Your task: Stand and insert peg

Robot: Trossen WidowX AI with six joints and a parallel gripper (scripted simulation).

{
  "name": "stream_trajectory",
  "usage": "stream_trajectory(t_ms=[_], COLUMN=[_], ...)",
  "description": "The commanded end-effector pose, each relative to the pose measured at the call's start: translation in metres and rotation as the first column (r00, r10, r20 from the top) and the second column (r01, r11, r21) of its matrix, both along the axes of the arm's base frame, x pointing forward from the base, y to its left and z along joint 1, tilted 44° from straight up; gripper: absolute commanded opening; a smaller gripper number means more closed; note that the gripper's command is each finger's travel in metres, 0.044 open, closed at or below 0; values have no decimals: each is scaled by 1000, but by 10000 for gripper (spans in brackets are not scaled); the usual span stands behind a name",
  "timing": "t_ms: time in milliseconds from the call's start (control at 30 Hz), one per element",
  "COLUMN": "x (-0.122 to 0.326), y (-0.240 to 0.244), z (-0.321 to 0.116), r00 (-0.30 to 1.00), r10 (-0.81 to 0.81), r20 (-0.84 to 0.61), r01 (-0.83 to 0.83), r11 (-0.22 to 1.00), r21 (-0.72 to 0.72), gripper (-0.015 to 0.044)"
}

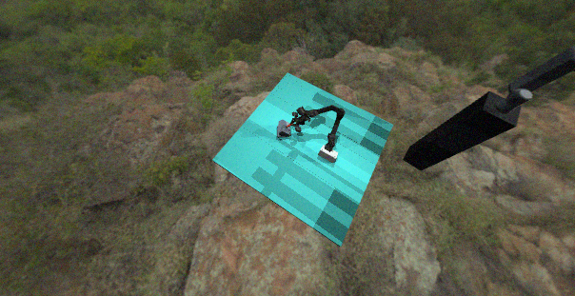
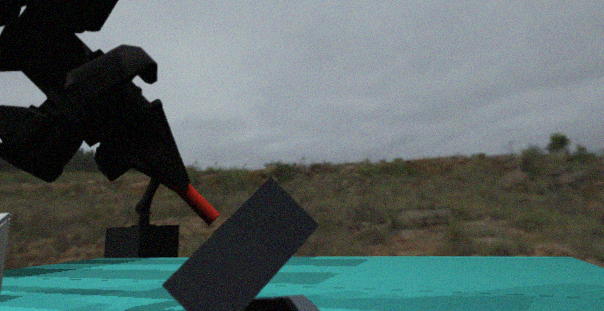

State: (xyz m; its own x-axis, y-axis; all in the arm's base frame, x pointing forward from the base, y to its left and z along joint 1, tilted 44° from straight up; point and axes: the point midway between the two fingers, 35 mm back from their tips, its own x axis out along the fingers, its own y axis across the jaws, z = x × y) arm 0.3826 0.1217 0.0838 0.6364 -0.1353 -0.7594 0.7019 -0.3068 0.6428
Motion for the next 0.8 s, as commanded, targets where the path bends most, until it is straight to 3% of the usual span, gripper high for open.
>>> stream_trajectory(t_ms=[0,767], x=[0,0], y=[0,1], z=[0,-2], r00=[1000,1000], r10=[2,0], r20=[0,2], r01=[-2,0], r11=[1000,1000], r21=[0,1], gripper=[0,0])
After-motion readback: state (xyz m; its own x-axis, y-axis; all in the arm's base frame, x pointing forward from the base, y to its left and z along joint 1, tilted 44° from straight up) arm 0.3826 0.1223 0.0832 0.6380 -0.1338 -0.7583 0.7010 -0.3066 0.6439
